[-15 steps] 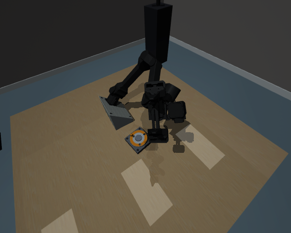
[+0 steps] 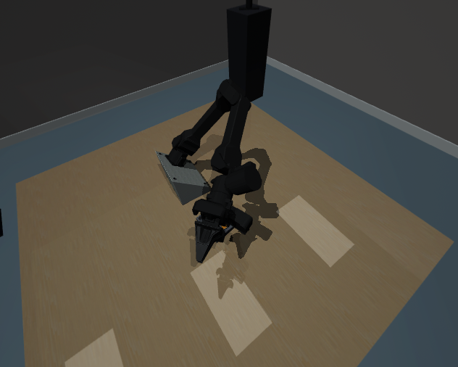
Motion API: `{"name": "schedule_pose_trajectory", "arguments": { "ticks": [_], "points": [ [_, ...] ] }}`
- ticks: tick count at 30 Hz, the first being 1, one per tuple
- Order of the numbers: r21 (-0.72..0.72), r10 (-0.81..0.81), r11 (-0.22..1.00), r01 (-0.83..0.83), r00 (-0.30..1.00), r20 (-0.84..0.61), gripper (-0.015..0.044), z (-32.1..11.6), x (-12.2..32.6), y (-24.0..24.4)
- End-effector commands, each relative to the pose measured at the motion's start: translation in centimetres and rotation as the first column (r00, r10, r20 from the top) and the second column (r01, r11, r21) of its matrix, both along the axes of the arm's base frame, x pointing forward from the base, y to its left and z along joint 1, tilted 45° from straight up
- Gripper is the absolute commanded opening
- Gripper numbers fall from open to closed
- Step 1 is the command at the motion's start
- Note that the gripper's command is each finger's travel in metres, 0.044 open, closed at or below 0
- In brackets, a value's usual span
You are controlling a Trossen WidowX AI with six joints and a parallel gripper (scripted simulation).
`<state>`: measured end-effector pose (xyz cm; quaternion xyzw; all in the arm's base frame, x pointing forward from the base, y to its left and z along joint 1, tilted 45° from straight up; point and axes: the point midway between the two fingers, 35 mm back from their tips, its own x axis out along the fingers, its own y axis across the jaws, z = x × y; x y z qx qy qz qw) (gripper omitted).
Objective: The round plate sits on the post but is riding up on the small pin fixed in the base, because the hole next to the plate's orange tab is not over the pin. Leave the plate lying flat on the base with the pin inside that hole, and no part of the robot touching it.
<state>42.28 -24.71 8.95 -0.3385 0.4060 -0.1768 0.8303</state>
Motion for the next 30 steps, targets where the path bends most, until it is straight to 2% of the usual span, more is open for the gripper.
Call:
{"name": "schedule_pose_trajectory", "arguments": {
  "ticks": [1,3,5,8,9,11,14,16,30],
  "points": [
    [0.339,0.128,0.939,-0.062,0.976,-0.176,0.0,-6.3,-3.7,4.0],
    [0.415,0.155,0.908,-0.057,0.966,-0.205,0.0,-7.4,-4.7,5.0],
    [0.602,0.22,0.798,-0.017,0.939,-0.265,0.0,-9.4,-7.5,8.1],
    [0.772,0.277,0.631,0.069,0.91,-0.308,0.0,-10.5,-10.6,11.5],
    [0.819,0.293,0.564,0.106,0.902,-0.319,0.0,-10.5,-11.7,12.7],
    [0.851,0.304,0.507,0.138,0.895,-0.326,0.0,-10.5,-12.5,13.7],
    [0.931,0.336,0.213,0.295,0.873,-0.353,0.0,-9.2,-15.7,17.7],
    [0.929,0.34,0.074,0.362,0.867,-0.365,0.0,-8.1,-16.8,19.2],
    [0.927,0.34,0.057,0.37,0.866,-0.366,0.0,-9.4,-16.3,20.4]
  ]
}}
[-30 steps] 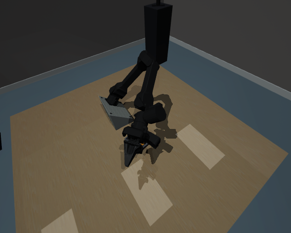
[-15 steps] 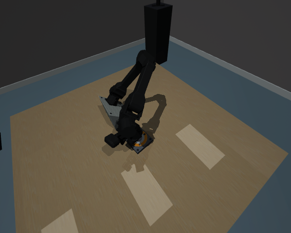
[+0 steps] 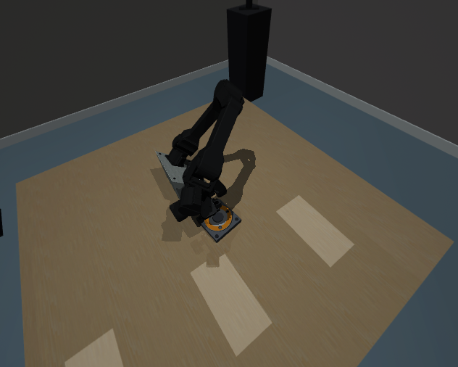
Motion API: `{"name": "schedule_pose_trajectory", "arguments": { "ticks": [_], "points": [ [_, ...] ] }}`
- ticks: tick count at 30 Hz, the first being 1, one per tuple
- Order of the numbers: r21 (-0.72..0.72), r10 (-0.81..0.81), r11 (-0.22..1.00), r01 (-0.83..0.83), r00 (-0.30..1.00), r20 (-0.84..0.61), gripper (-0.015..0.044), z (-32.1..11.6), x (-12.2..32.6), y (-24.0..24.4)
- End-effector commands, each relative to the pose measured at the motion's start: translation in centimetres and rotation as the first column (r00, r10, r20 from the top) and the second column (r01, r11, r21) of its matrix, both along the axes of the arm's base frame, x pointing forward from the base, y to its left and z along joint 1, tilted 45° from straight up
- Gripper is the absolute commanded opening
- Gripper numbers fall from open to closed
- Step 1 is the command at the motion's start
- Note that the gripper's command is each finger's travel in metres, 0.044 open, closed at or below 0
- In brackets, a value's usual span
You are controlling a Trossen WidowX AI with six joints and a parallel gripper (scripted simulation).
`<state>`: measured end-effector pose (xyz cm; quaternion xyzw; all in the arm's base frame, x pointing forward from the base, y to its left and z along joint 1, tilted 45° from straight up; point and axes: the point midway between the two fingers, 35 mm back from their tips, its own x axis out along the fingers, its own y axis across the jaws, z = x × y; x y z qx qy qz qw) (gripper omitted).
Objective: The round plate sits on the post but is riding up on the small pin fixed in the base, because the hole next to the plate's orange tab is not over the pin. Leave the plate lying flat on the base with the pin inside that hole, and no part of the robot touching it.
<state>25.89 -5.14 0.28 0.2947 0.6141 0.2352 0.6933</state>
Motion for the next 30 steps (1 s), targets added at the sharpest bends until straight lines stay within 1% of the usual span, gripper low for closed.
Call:
{"name": "schedule_pose_trajectory", "arguments": {
  "ticks": [1,7,30],
  "points": [
    [0.009,0.0,1.0,0.0,1.0,-0.007,0.0,-1.1,0.2,1.2],
    [0.012,0.0,1.0,0.0,1.0,-0.006,0.0,-2.8,0.5,3.0],
    [0.013,0.0,1.0,0.0,1.0,-0.007,0.0,-1.6,-1.0,4.6]
  ]
}}
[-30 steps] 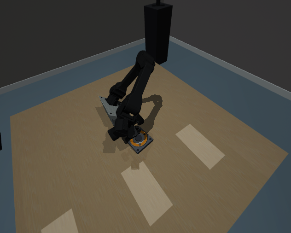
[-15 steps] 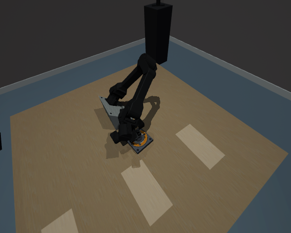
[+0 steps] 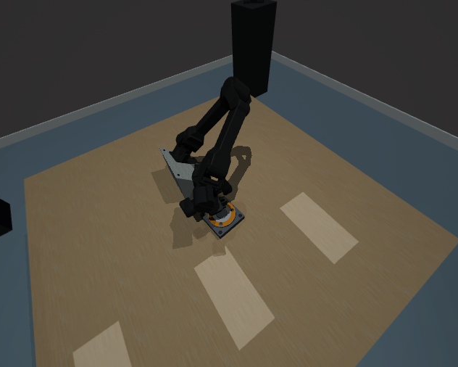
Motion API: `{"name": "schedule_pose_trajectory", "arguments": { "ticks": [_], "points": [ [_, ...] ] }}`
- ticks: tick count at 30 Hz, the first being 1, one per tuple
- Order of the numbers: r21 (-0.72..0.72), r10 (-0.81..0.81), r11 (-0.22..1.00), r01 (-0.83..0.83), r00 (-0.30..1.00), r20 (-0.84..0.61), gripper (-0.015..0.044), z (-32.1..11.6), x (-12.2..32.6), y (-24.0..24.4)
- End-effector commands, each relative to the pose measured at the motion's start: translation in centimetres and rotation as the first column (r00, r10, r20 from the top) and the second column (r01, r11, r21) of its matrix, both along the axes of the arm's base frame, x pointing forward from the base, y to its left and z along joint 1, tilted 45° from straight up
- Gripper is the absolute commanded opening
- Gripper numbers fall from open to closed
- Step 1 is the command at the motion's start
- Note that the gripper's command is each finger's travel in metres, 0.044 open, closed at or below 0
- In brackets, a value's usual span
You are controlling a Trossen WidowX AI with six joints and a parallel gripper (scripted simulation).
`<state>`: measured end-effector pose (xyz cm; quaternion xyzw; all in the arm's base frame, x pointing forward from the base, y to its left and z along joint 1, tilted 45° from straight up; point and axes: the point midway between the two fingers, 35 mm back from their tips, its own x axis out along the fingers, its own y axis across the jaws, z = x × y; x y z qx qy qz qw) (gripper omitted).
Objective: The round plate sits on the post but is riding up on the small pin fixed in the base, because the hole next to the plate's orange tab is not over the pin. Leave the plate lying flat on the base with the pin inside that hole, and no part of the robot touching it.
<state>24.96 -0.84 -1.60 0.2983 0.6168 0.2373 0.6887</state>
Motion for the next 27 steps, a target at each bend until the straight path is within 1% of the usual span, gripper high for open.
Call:
{"name": "schedule_pose_trajectory", "arguments": {
  "ticks": [1,27],
  "points": [
    [0.004,-0.002,1.0,0.002,1.0,0.002,0.0,0.3,-0.1,0.4],
    [0.006,-0.002,1.0,0.002,1.0,0.002,0.0,2.7,-0.5,2.7]
  ]
}}
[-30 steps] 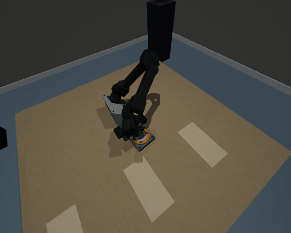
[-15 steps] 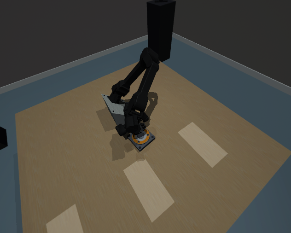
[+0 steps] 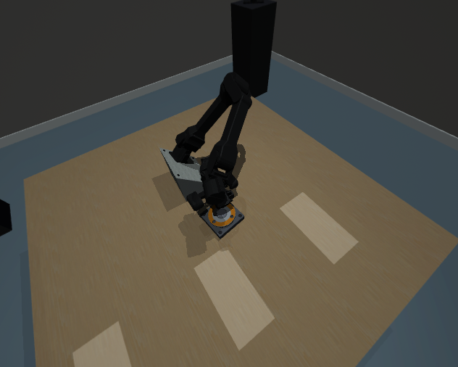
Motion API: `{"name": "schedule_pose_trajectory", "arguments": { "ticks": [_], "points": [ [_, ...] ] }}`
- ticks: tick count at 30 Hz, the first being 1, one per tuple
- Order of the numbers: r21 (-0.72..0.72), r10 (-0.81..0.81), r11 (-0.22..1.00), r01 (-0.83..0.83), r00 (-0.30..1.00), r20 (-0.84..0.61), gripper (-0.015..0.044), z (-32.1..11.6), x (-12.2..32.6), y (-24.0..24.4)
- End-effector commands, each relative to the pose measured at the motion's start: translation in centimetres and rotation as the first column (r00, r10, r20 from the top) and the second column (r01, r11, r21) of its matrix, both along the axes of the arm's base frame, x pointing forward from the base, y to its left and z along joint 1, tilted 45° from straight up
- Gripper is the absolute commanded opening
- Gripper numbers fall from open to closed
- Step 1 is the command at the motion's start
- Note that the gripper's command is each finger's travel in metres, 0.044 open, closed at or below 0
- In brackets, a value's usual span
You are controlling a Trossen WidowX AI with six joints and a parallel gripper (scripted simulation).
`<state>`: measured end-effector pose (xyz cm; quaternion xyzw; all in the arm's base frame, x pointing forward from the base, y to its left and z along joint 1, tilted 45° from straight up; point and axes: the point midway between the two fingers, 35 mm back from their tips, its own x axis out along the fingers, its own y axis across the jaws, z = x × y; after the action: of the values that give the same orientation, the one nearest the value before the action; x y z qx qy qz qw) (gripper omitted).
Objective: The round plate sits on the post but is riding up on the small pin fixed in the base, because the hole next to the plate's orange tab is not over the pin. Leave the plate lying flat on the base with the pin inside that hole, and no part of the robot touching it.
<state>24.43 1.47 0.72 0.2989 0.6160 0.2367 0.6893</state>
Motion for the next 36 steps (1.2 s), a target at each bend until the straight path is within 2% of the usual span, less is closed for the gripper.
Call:
{"name": "schedule_pose_trajectory", "arguments": {
  "ticks": [1,36],
  "points": [
    [0.006,0.0,1.0,0.0,1.0,0.001,0.0,0.5,0.1,0.5],
    [0.007,0.0,1.0,0.0,1.0,0.003,0.0,3.5,3.1,2.4]
  ]
}}
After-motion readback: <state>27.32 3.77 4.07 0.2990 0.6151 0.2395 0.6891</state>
